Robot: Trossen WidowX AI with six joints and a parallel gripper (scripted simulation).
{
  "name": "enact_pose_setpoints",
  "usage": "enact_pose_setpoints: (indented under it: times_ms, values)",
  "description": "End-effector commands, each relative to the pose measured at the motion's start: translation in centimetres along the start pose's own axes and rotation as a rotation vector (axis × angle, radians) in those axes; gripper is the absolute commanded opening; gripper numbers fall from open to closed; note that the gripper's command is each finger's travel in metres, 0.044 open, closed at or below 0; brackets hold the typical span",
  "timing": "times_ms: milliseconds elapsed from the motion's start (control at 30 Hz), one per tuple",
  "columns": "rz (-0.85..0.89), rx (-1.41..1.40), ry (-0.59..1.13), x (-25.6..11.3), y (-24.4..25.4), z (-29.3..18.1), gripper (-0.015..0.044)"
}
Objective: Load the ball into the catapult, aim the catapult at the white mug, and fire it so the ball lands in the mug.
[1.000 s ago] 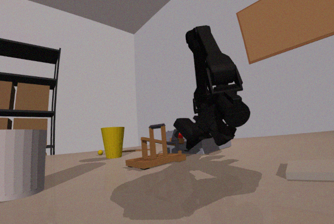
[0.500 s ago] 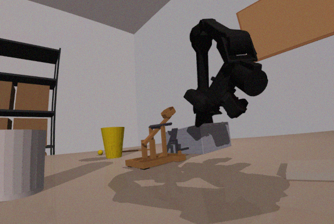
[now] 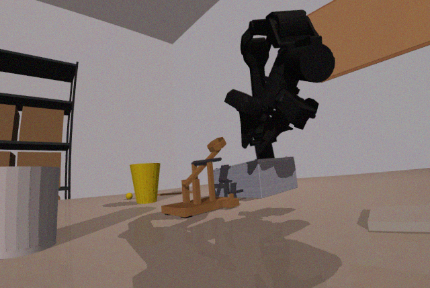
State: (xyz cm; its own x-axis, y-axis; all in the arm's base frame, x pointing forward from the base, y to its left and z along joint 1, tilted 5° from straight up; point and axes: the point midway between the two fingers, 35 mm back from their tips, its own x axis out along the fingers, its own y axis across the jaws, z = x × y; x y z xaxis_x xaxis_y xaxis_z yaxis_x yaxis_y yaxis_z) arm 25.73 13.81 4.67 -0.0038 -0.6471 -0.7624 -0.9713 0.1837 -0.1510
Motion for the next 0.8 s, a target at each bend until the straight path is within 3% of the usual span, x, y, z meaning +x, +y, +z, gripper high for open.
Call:
enact_pose_setpoints:
  times_ms: [0,133,767]
  values:
    - [0.018,0.113,-0.072,-0.5,-2.1,0.5,0.0341]
    - [0.034,0.22,-0.14,-1.1,-4.2,0.7,0.044]
    - [0.091,0.752,-0.438,-3.2,-16.1,-1.6,0.044]
